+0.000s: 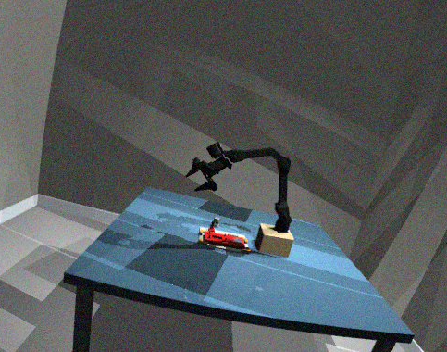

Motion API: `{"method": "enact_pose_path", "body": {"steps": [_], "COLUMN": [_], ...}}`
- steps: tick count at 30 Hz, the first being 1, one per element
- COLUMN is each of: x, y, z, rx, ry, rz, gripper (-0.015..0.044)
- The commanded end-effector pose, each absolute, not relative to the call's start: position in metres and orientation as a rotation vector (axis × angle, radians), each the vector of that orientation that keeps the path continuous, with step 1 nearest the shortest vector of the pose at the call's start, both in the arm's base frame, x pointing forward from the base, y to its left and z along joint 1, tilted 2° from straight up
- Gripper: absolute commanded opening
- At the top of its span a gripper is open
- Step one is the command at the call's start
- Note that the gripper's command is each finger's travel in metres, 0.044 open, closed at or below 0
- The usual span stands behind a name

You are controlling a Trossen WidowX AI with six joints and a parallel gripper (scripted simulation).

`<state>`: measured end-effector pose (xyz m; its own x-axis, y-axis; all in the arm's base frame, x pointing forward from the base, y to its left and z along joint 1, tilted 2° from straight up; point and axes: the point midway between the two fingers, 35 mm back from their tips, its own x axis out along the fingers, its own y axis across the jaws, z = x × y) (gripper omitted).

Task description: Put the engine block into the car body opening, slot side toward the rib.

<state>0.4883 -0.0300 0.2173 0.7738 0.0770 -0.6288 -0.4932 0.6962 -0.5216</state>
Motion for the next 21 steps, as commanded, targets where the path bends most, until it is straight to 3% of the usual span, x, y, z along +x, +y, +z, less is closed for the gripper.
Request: {"method": "enact_pose_path", "body": {"steps": [1,21], "x": [0.481,0.423], "y": [-0.049,-0.126], "z": [0.200,0.141], "rx": [-0.865,-1.411], "ry": [0.674,0.869], "rz": [0.382,0.761], "gripper": [0.0440,0.0440]}}
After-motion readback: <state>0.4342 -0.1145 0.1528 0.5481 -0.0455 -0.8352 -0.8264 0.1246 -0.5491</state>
